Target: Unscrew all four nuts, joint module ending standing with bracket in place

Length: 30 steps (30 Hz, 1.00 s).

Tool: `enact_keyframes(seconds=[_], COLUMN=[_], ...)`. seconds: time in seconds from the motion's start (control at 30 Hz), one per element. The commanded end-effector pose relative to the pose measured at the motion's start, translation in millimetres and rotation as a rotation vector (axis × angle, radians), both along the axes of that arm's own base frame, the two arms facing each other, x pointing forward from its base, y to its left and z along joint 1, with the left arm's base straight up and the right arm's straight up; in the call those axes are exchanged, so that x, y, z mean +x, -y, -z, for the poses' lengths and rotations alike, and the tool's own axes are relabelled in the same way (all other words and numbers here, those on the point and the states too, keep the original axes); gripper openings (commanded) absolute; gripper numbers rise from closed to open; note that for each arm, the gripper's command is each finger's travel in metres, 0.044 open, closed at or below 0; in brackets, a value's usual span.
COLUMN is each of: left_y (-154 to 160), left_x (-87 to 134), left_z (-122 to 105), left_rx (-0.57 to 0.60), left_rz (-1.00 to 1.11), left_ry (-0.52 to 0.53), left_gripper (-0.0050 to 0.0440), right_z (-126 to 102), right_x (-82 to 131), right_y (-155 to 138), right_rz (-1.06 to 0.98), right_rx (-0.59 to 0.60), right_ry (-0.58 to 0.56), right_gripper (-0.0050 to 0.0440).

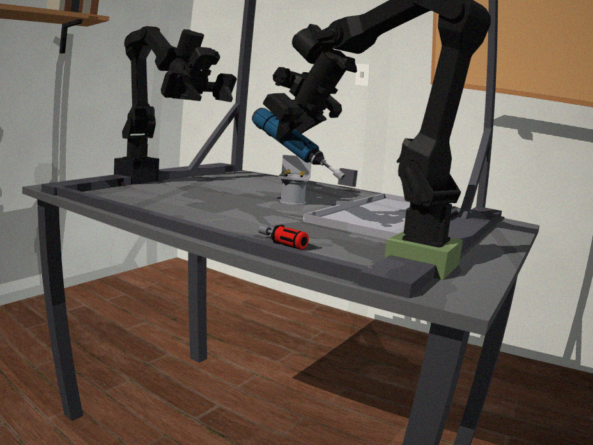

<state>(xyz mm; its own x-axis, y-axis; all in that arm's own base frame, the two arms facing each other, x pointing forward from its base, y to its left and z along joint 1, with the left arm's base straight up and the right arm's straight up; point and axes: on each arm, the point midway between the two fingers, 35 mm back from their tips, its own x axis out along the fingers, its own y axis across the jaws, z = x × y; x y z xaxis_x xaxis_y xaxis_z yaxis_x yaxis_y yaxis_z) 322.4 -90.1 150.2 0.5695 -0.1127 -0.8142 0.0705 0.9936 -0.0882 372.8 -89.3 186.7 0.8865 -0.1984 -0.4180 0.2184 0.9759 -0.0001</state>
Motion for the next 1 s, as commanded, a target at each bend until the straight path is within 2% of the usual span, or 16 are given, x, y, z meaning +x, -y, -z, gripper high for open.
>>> enact_keyframes(seconds=[0.0, 0.13, 0.33, 0.8, 0.97], left_y=[-20, -45, -69, -74, -73], left_x=[-3, -16, -22, -18, -26], left_z=[14, 53, 82, 85, 106], left_rx=[0.016, 0.055, 0.094, 0.099, 0.102], left_rz=[-0.039, -0.092, -0.147, -0.158, -0.158], left_ry=[-0.096, -0.265, -0.4, -0.422, -0.44], left_gripper=[0.0162, 0.0162, 0.0162, 0.0162, 0.0162], right_z=[-32, -39, -42, -34, -34], right_x=[-14, -23, -25, -25, -25], right_y=[2, 3, 3, 3, 3], right_rz=[0.002, 0.009, 0.011, 0.013, 0.013], right_rx=[-0.01, -0.009, -0.008, -0.001, -0.001], right_ry=[0.024, 0.019, 0.02, 0.001, 0.001], right_gripper=[0.04, 0.04, 0.04, 0.04, 0.04])
